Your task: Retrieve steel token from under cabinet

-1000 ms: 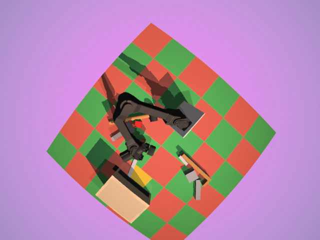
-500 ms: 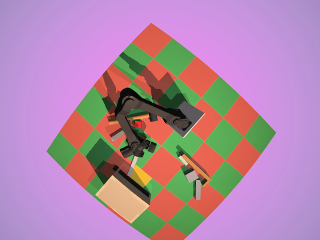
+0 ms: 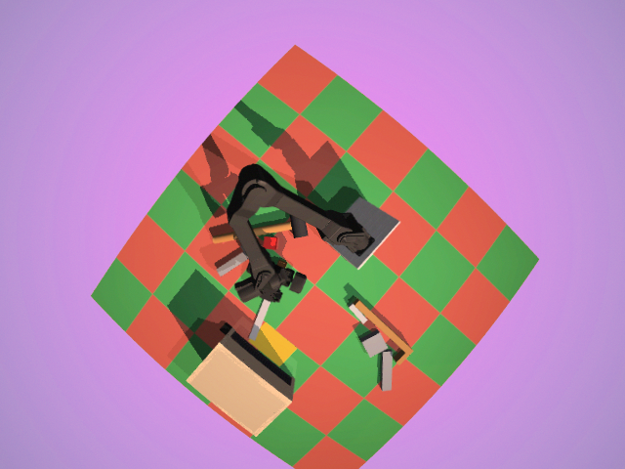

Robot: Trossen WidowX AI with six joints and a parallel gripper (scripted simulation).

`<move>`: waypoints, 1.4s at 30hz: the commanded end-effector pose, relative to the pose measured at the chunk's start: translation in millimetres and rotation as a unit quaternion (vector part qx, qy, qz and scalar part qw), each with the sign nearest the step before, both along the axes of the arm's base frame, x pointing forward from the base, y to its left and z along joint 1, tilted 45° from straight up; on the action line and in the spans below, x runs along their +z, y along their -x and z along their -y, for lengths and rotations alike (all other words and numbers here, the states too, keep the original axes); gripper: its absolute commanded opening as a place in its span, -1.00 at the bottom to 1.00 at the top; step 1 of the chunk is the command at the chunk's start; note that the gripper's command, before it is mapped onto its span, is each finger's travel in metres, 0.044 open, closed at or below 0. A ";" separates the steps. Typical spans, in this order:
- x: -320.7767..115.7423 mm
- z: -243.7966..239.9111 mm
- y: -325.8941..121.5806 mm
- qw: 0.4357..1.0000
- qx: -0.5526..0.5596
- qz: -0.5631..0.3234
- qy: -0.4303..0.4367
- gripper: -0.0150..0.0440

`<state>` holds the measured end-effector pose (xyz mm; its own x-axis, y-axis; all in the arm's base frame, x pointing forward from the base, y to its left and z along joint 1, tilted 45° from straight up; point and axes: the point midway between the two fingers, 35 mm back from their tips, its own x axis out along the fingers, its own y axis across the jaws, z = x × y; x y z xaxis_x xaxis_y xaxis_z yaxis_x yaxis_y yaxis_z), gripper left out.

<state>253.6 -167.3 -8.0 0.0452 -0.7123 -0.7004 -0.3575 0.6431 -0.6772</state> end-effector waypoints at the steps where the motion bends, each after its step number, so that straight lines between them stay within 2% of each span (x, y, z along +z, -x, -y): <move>1: -0.2 -0.7 0.3 1.000 0.001 -0.001 0.000 -0.49; 7: -0.6 -4.8 2.9 1.000 0.005 -0.007 -0.002 -0.49; 14: -0.2 -1.6 2.2 1.000 0.000 -0.004 -0.001 0.13; 15: -0.2 -1.6 2.2 1.000 0.000 -0.004 -0.001 0.19; 20: -0.3 -1.7 2.3 1.000 0.001 -0.004 -0.001 0.19; 23: -0.3 -1.6 2.3 1.000 0.001 -0.004 -0.003 0.42; 38: -1.1 0.7 4.8 1.000 0.001 -0.003 -0.003 0.42; 42: 1.5 0.3 2.7 1.000 -0.002 -0.001 -0.001 0.07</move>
<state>250.9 -167.8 -6.6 0.0425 -0.7119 -0.7010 -0.3575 0.6443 -0.6760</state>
